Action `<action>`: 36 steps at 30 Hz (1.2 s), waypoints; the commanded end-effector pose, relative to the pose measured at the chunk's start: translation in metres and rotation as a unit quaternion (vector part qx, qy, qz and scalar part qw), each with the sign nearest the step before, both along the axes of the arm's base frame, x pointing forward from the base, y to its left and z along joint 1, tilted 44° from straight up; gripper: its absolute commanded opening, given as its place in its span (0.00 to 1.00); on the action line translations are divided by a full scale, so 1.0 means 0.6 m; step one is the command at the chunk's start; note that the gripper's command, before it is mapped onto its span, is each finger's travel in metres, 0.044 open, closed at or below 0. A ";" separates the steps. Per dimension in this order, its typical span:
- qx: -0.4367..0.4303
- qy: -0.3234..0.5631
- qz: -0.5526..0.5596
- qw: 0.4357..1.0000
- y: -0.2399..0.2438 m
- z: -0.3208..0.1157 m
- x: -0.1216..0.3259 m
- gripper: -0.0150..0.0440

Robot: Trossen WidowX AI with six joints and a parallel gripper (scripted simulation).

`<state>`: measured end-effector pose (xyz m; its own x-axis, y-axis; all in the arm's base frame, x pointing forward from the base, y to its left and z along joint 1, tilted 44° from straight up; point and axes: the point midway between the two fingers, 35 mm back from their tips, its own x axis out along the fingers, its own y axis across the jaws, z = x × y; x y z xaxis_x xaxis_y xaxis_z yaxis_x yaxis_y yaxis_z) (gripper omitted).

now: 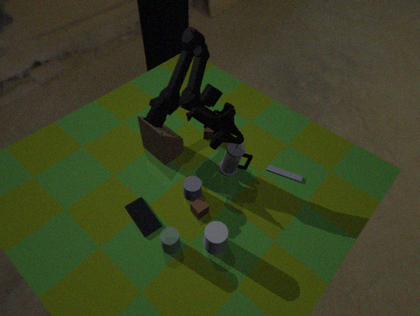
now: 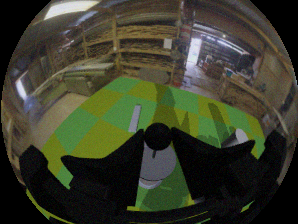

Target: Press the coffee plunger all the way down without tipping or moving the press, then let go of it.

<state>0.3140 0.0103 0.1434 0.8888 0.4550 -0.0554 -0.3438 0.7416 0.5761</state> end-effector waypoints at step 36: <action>0.015 0.031 0.022 0.999 0.027 -0.028 0.023 0.47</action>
<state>0.3275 0.0231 0.1302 0.8727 0.4810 -0.0841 -0.3398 0.7218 0.6030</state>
